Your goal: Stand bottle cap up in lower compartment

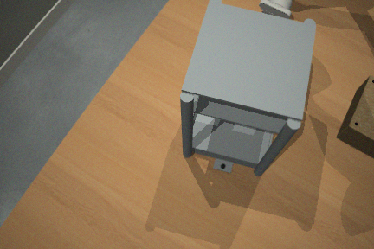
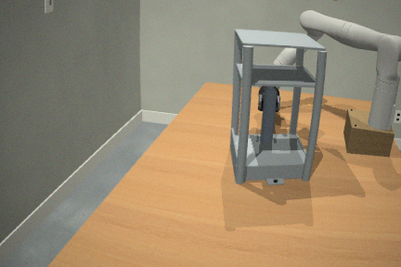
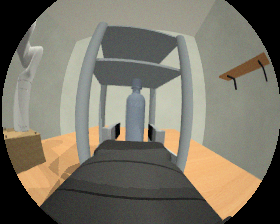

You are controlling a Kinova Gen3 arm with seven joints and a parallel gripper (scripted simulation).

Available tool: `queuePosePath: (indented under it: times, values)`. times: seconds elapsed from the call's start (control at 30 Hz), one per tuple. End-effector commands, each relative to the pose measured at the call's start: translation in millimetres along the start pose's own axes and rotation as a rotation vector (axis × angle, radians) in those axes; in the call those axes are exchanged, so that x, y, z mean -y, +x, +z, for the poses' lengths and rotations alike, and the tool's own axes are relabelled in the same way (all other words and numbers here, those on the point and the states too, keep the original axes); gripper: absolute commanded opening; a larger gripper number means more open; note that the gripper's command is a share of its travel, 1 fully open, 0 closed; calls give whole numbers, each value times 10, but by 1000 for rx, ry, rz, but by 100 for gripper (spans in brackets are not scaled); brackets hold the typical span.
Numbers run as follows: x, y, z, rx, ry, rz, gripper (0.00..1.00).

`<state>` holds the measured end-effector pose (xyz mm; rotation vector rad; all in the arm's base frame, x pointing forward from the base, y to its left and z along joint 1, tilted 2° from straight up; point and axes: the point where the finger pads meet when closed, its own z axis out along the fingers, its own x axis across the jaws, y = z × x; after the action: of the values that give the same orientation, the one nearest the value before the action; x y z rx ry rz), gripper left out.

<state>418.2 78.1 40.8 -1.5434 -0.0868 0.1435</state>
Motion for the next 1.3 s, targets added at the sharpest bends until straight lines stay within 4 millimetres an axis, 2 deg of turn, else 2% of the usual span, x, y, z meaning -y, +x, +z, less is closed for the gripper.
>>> queuePosePath:
  times: [0.0, 0.73, 1.0, 1.27]
  values:
    - [8, 5, -9, -1, -1, -2, 100]
    - [8, 5, -38, -1, -1, -2, 100]
    - [8, 5, -122, -1, -1, -2, 100]
    - [8, 5, -329, -1, -1, -2, 100]
